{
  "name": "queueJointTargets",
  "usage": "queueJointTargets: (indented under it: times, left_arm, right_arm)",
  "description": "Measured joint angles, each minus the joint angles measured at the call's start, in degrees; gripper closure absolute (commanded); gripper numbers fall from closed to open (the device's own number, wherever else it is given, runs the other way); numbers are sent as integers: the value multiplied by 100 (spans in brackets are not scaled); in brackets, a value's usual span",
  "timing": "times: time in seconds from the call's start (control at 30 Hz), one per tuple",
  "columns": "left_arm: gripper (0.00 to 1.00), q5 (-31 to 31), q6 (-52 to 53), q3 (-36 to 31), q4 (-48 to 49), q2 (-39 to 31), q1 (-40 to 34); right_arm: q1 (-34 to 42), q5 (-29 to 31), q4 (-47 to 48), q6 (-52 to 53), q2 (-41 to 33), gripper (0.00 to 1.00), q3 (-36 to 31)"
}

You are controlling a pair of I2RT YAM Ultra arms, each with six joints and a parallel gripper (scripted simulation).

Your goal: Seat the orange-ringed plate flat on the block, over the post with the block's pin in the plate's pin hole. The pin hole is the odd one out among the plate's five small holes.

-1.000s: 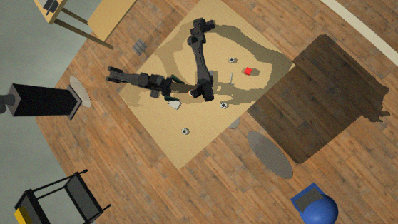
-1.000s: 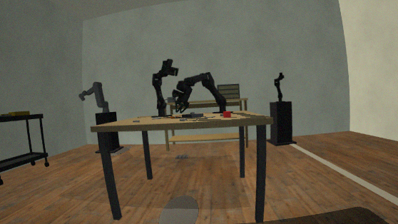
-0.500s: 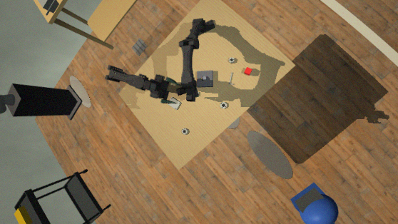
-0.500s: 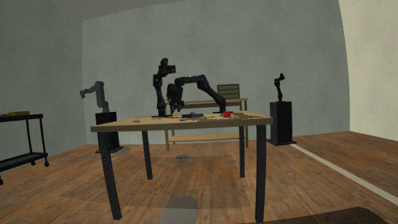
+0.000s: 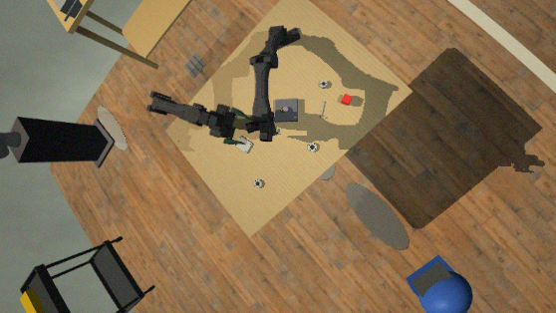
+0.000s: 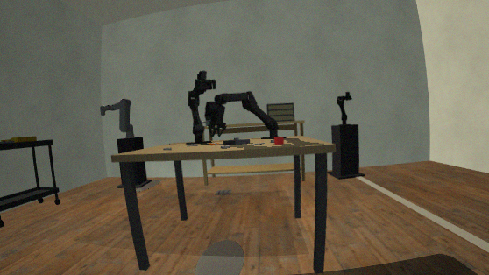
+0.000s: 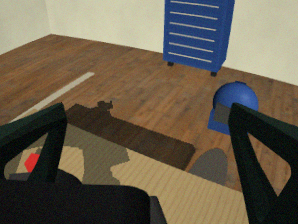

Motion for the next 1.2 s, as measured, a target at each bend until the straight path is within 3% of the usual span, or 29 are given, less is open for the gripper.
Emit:
queueJointTargets:
  times: [0.63, 1.2]
  left_arm:
    - [20, -24, 0, -83, 79, -42, -2]
    - [20, -24, -79, -610, 605, -11, -83]
  right_arm:
    - [0, 0, -15, 0, 7, 0, 0]
    - [0, 0, -15, 0, 7, 0, 0]
